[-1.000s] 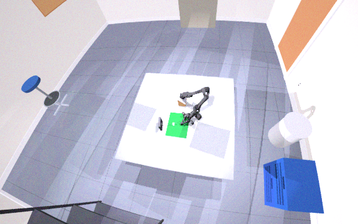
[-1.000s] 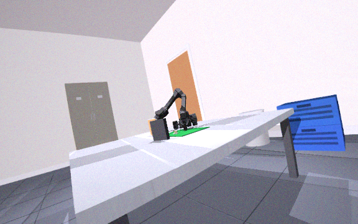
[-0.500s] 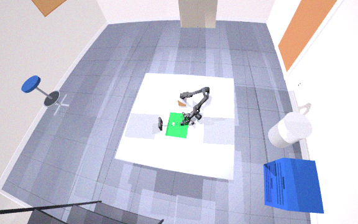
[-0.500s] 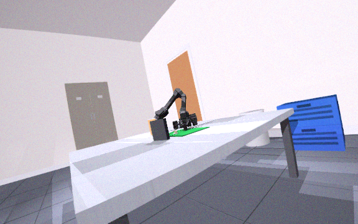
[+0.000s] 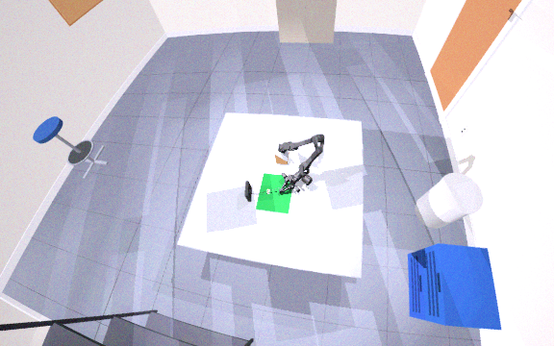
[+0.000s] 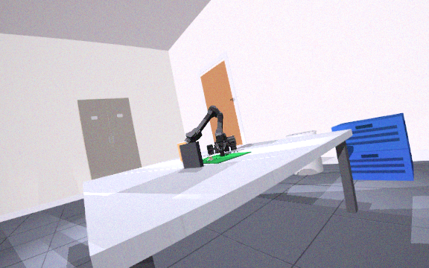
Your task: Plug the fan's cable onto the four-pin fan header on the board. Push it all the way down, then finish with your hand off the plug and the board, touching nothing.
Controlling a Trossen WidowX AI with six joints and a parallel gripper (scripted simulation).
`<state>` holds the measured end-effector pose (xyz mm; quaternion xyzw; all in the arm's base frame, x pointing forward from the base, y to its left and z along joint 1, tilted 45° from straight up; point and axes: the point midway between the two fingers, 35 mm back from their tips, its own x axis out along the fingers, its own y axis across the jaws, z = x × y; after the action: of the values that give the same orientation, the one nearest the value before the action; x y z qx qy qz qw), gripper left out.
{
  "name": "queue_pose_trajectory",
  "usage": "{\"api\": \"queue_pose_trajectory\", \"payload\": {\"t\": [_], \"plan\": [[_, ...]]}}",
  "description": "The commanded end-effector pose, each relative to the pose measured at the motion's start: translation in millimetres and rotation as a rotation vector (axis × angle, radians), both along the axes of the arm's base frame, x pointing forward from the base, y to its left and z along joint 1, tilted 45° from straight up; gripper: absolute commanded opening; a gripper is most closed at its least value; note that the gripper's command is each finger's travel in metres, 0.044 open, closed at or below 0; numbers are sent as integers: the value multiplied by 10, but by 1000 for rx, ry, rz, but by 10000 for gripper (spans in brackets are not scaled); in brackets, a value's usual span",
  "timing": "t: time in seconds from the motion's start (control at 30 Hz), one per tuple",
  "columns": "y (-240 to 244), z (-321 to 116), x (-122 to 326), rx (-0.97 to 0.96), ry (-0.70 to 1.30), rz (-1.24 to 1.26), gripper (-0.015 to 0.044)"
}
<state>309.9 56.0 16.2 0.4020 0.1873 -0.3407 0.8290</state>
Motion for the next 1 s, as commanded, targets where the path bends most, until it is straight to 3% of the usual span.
{"api": "queue_pose_trajectory", "payload": {"t": [0.0,0.2,0.97], "plan": [[0,0,-2,-1,1,1,0],[0,0,0,0,0,0,140],[0,0,0,0,0,0,140]]}}
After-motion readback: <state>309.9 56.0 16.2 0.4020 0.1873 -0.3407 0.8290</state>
